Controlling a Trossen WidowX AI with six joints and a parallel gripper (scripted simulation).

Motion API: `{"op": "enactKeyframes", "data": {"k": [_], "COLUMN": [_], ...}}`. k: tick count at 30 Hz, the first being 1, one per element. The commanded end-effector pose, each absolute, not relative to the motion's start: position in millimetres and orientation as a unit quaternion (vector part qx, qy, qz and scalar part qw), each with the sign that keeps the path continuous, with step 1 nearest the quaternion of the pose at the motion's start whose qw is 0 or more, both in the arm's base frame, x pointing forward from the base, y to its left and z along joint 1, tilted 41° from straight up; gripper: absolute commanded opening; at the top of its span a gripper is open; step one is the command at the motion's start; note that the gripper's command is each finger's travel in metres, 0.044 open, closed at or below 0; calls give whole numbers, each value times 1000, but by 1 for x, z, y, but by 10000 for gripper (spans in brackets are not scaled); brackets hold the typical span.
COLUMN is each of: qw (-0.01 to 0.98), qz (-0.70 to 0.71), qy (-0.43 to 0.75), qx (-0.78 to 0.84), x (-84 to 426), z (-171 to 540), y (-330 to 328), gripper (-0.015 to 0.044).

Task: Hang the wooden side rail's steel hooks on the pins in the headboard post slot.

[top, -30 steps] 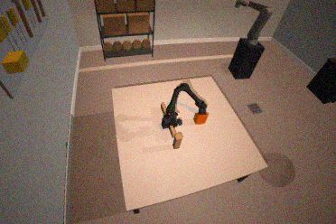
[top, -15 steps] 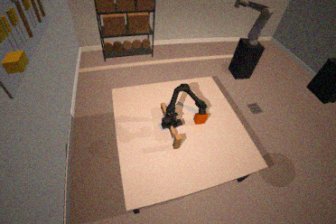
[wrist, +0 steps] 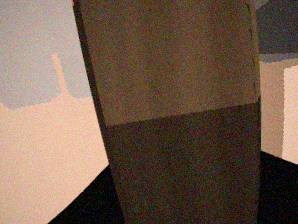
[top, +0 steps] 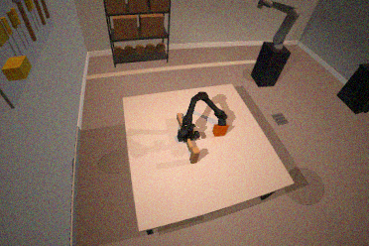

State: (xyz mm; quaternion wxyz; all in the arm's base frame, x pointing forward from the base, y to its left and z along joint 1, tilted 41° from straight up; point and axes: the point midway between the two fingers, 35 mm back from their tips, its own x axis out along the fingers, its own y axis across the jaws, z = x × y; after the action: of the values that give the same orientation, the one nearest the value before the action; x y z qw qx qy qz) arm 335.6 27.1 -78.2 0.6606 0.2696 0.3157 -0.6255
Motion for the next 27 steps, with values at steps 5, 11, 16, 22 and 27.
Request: {"op": "enactKeyframes", "data": {"k": [5, 11, 16, 22, 27], "qw": [663, 663, 663, 663, 663], "qz": [-622, -622, -622, -622, -622], "qy": [317, 317, 317, 317, 317], "qx": [271, 271, 271, 271, 271], "x": [337, 336, 336, 336, 337], "z": [-78, -78, -79, -80, -80], "y": [32, 33, 33, 33, 34], "gripper": [0, 0, 0, 0, 0]}}
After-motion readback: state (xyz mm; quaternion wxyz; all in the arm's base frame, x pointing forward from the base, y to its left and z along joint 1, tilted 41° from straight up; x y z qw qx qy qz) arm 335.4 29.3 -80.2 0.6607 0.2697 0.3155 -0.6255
